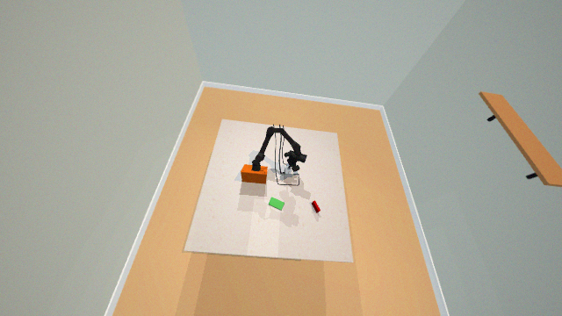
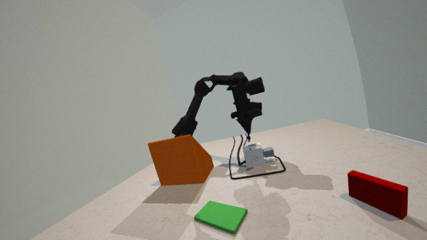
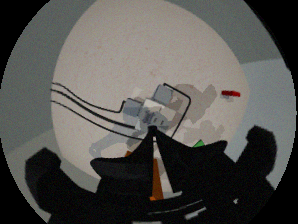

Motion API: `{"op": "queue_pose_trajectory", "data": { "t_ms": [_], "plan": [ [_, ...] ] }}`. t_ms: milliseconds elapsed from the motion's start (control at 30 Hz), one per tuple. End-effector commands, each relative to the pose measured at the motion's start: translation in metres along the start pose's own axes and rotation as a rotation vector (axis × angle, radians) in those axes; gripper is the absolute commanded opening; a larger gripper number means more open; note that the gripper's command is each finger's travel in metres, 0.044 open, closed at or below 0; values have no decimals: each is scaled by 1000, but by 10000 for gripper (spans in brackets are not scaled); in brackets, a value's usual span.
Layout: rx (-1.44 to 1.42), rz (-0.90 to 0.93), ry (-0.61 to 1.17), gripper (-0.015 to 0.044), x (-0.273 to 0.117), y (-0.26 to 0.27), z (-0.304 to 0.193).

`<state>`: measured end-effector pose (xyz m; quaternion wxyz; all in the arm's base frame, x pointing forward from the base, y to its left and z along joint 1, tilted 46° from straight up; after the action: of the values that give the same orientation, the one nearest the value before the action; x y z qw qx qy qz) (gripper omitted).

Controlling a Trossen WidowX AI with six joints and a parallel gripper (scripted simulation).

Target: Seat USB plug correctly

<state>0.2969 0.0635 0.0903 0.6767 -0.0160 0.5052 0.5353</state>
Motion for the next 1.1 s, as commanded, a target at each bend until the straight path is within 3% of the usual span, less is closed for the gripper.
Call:
{"op": "queue_pose_trajectory", "data": {
  "t_ms": [0, 1067],
  "plan": [
    [-94, 0, 0, 0, 0, 0, 0],
    [-932, 0, 0, 0, 0, 0, 0]
  ]
}}
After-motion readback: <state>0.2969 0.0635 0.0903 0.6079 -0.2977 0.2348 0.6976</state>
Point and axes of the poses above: the point midway between the two fingers, 35 mm back from their tips, its own x axis out along the fingers, its own y axis across the jaws, z = x × y, the point moved 2 cm from there along -x, back along the fingers, and after that the axes turned 13 degrees about -x, right-handed, at the moved point
